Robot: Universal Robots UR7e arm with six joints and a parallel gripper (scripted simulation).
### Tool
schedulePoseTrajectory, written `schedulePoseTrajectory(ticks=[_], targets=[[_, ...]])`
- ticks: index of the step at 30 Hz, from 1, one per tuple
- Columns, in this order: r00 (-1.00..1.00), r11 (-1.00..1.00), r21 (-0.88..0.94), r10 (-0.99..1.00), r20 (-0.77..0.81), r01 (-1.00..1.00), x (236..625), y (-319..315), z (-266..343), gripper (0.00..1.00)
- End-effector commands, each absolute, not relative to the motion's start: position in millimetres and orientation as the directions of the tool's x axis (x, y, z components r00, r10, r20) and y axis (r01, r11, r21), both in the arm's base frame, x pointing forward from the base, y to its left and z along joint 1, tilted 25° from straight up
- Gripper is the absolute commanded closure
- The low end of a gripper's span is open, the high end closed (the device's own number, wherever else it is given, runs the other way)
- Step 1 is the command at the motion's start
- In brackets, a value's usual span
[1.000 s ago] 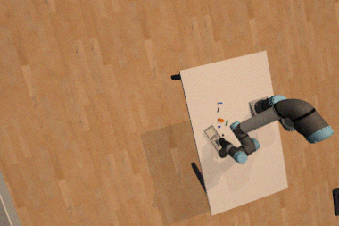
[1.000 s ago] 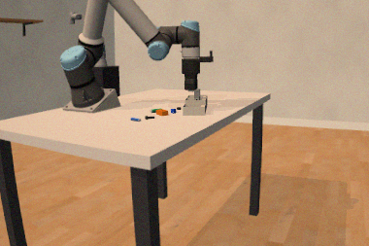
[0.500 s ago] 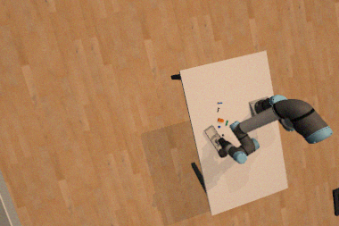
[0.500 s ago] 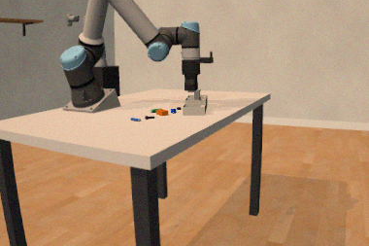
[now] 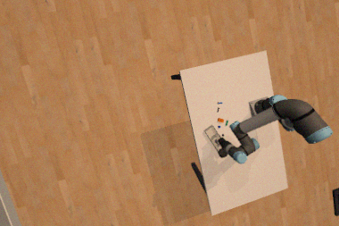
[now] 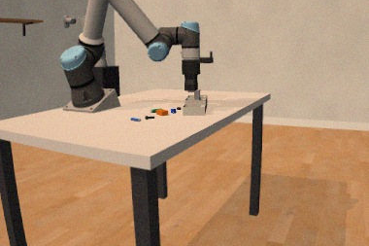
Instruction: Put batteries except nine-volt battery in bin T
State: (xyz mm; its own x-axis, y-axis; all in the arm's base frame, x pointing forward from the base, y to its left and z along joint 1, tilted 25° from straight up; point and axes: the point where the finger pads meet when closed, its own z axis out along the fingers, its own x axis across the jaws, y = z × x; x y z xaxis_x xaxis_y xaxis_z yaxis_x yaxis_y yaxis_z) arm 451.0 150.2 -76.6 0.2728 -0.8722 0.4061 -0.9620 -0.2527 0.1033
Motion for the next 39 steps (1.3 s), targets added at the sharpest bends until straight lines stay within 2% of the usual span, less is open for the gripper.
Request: schedulePoseTrajectory(ticks=[1,39], targets=[[0.272,-0.253,0.102,-0.872,0.406,-0.962,451,150,-76,0.69],[0.272,-0.253,0.102,-0.872,0.406,-0.962,451,162,-52,0.69]])
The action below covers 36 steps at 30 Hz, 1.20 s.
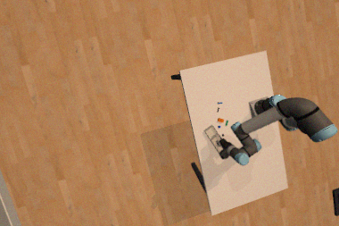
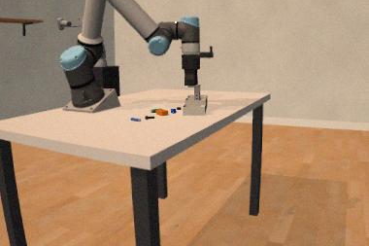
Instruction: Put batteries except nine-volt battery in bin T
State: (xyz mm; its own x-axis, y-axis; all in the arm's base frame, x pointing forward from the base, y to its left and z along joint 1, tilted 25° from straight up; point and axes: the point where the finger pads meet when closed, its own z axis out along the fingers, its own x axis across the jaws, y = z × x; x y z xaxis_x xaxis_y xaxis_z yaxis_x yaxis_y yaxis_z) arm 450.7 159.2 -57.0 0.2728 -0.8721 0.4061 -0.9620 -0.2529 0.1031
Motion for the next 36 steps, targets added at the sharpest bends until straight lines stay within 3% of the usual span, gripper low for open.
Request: schedulePoseTrajectory(ticks=[1,18,36], targets=[[0.272,-0.253,0.102,-0.872,0.406,-0.962,451,162,-51,0.69],[0.272,-0.253,0.102,-0.872,0.406,-0.962,451,175,-22,0.69],[0.272,-0.253,0.102,-0.872,0.406,-0.962,422,243,-54,0.69]])
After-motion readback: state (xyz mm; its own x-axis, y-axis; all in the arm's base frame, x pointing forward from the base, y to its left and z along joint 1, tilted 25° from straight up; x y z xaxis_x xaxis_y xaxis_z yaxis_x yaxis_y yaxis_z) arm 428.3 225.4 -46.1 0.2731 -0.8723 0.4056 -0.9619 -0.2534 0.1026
